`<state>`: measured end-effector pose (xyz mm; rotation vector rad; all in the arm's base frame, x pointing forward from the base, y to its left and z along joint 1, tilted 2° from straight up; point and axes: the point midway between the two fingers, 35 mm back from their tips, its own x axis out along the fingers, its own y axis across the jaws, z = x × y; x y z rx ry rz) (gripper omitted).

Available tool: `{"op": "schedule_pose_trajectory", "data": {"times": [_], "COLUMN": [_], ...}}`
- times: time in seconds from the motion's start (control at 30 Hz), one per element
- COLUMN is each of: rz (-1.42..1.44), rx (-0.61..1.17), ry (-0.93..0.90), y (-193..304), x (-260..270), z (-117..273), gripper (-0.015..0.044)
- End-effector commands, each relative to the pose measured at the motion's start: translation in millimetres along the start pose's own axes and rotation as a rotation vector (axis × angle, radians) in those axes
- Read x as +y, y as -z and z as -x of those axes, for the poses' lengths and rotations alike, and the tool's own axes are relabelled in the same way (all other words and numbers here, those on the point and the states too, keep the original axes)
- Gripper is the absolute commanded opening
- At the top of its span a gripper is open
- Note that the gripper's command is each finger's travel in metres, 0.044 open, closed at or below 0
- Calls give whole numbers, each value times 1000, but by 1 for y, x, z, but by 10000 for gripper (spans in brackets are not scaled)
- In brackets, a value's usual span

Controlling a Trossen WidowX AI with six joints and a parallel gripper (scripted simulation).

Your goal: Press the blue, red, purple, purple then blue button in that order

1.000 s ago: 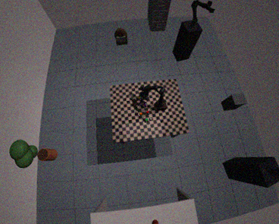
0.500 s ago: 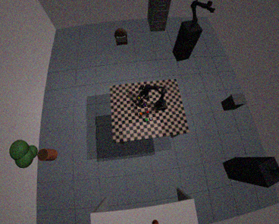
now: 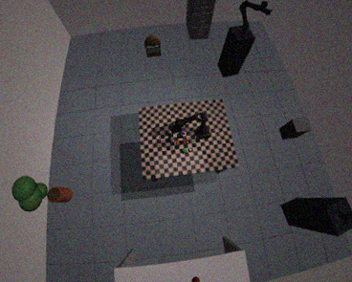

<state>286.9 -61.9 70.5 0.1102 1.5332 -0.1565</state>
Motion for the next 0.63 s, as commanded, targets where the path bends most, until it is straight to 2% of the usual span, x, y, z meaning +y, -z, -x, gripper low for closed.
{"op": "schedule_pose_trajectory", "data": {"times": [0.0,0.17,0.37,0.6], "rz": [-3,-3,-3,-3], "rx": [5,6,8,8], "ry": [-2,-6,-8,-8], "y": [-3,8,45,50], "x": [54,128,208,216], "z": [8,19,32,33], "gripper": [400,400,400,400]}}
